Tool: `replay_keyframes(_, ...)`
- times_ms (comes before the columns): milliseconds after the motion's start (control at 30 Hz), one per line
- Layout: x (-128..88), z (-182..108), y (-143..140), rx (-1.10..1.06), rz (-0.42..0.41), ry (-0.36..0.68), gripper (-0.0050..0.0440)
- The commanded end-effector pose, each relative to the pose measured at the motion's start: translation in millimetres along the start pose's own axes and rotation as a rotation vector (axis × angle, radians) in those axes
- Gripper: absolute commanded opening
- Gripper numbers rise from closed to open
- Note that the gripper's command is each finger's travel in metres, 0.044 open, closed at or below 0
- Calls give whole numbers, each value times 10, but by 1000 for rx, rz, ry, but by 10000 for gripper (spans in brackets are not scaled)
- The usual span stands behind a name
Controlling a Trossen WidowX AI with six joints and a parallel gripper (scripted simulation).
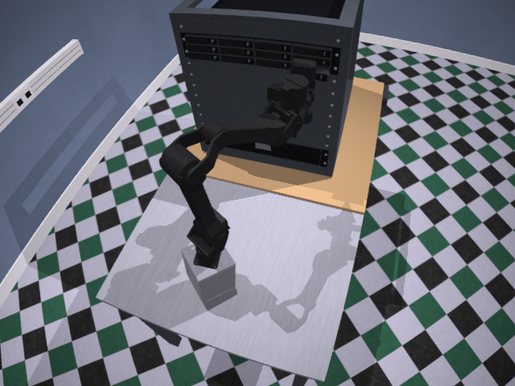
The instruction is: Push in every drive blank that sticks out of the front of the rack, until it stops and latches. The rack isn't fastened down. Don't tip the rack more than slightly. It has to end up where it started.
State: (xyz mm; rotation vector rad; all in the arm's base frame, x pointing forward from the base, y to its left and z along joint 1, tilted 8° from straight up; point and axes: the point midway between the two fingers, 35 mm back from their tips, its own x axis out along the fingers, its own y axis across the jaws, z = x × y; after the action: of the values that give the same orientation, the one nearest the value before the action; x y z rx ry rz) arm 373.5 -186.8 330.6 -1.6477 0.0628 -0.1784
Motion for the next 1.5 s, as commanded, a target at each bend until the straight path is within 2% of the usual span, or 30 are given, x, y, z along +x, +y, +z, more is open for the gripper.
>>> replay_keyframes(0,13,-5,-115,-14,-24,4,-50)
replay_keyframes(300,112,-5,-134,-14,-24,4,-50)
replay_keyframes(667,120,-5,-134,-14,-24,4,-50)
replay_keyframes(867,212,-5,-129,-14,-24,4,-50)
replay_keyframes(1467,213,-5,-129,-14,-24,4,-50)
